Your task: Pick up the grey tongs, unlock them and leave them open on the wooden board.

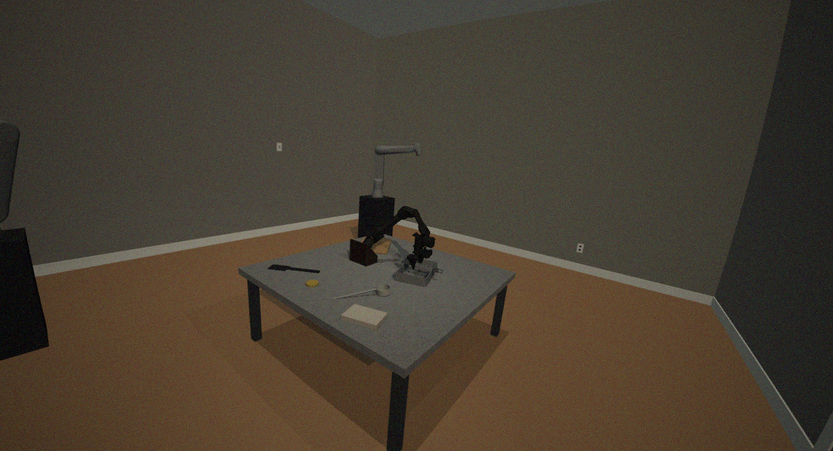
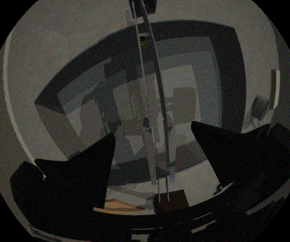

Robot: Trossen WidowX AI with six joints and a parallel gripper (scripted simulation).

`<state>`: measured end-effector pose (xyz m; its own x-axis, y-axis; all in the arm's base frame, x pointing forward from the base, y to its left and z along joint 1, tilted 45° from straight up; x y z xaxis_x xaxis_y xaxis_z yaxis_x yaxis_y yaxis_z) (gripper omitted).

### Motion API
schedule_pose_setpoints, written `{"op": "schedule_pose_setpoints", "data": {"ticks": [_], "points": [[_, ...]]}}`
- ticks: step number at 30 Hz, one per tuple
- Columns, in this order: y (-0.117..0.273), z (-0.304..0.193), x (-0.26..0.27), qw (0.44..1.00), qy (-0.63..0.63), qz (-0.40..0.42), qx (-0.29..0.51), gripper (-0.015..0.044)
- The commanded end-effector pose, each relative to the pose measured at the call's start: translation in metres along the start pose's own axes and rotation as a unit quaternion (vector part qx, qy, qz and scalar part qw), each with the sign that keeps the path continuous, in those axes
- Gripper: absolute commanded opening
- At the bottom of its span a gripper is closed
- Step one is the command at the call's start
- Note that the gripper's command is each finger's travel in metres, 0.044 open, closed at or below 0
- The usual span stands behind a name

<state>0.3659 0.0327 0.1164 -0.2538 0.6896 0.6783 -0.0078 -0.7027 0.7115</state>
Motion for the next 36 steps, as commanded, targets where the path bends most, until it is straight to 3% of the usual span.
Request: {"op": "schedule_pose_setpoints", "data": {"ticks": [1,14,26,36], "points": [[-0.007,-0.001,0.000,1.000,-0.003,0.003,0.001,0.0440],[-0.026,-0.002,0.001,1.000,-0.003,0.004,0.001,0.0440],[-0.022,-0.001,0.001,1.000,0.000,0.002,0.000,0.0125],[-0.022,-0.001,0.001,1.000,0.000,0.002,0.000,0.0058]]}}
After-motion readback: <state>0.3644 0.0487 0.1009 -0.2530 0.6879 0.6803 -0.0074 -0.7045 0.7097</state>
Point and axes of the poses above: the point midway between the two fingers, 35 mm back from their tips, its own y axis back along the fingers, its own x axis across the jaws, z = x × y, the point moved 9 cm from there along y, back along the fingers, and after that the axes turned 7 degrees about y, right-handed, at the moved point
